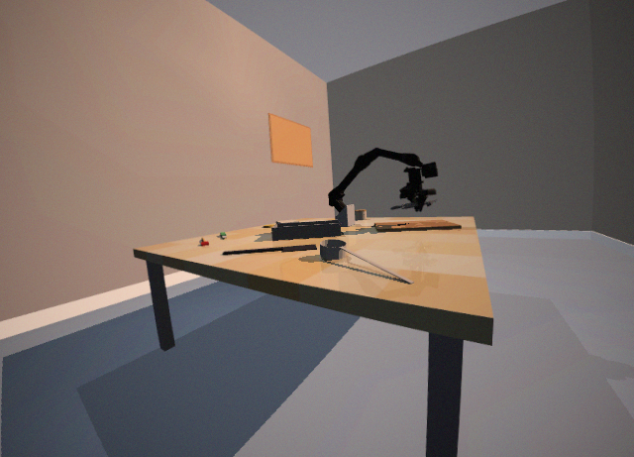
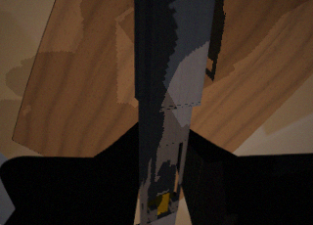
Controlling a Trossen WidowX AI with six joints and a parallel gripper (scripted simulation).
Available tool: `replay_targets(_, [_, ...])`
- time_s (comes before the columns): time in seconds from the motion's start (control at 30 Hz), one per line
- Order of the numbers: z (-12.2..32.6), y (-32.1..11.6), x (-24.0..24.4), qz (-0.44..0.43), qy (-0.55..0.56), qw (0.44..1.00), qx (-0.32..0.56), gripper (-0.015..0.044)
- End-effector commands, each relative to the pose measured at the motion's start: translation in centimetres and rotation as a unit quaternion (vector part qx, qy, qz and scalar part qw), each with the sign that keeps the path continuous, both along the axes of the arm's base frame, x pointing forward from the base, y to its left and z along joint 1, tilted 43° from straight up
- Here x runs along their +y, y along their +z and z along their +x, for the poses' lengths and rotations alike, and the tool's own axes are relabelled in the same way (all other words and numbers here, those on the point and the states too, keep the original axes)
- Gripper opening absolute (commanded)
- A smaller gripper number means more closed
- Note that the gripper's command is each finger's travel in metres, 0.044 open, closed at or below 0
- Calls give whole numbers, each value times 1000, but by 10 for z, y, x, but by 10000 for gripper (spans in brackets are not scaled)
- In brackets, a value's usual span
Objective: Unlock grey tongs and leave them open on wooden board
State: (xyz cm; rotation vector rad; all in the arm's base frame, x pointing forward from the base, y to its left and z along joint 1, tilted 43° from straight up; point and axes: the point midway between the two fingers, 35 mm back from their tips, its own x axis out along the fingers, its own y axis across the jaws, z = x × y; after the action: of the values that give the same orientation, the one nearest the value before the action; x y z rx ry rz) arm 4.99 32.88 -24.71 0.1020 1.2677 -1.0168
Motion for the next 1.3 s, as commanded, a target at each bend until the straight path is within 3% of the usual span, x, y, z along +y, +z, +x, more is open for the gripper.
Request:
replay_targets(0.0, [1,0,5,7,-9,1000,-3,-150])
replay_targets(0.2, [0,1,8,21,-28,999,14,-150])
replay_targets(0.6, [6,24,33,137,-153,969,136,-150])
replay_targets(1.27, [37,103,65,351,-281,836,315,-150])
